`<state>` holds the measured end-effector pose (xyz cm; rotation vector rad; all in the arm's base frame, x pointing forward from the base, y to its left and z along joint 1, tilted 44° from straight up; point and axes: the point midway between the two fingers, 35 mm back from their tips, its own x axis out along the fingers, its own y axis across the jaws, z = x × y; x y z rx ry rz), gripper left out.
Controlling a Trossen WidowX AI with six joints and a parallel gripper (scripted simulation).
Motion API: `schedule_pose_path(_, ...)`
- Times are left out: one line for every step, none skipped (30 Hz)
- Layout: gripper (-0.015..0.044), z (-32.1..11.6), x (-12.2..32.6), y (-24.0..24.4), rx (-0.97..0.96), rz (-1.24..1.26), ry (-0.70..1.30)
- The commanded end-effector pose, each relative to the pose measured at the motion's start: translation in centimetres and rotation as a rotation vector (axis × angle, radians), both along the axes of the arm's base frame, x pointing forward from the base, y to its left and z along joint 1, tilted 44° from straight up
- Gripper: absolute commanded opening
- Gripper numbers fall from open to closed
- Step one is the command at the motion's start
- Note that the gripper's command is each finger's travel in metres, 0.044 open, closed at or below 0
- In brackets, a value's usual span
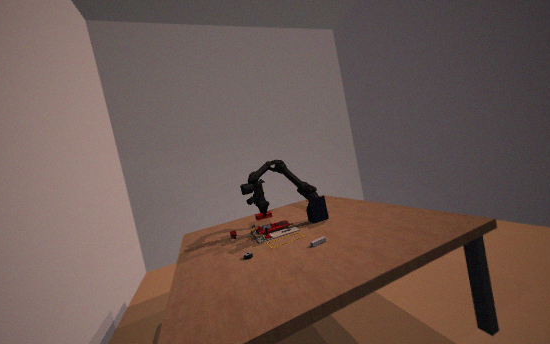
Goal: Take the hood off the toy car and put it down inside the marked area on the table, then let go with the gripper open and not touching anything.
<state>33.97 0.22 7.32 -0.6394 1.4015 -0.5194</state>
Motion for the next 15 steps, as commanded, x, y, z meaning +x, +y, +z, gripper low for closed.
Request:
schedule_pose_path(0.0,-0.4,0.0,0.1,0.0,-0.001,0.005)
schedule_pose_path(0.0,-0.7,0.0,0.5,0.002,-0.001,0.005)
schedule_pose_path(0.0,-1.0,0.0,0.9,0.005,0.0,0.004)
schedule_pose_path(0.0,-1.4,0.1,1.4,0.007,0.0,0.004)
schedule_pose_path(0.0,-1.7,0.1,1.8,0.01,0.001,0.004)
schedule_pose_path(0.0,-2.1,0.1,2.3,0.012,0.001,0.004)
schedule_pose_path(0.0,-2.4,0.0,2.7,0.014,0.001,0.004)
schedule_pose_path(0.0,-2.8,0.0,3.2,0.016,0.002,0.004)
schedule_pose_path(0.0,-3.2,0.0,3.6,0.018,0.002,0.005)
schedule_pose_path(0.0,-3.5,-0.1,4.1,0.019,0.002,0.005)
schedule_pose_path(0.0,-3.9,-0.1,4.5,0.021,0.002,0.005)
schedule_pose_path(0.0,-4.2,-0.2,5.0,0.022,0.002,0.005)
schedule_pose_path(0.0,-4.6,-0.2,5.4,0.024,0.002,0.005)
schedule_pose_path(0.0,-4.9,-0.3,5.9,0.025,0.002,0.005)
schedule_pose_path(0.0,-5.3,-0.4,6.3,0.026,0.002,0.005)
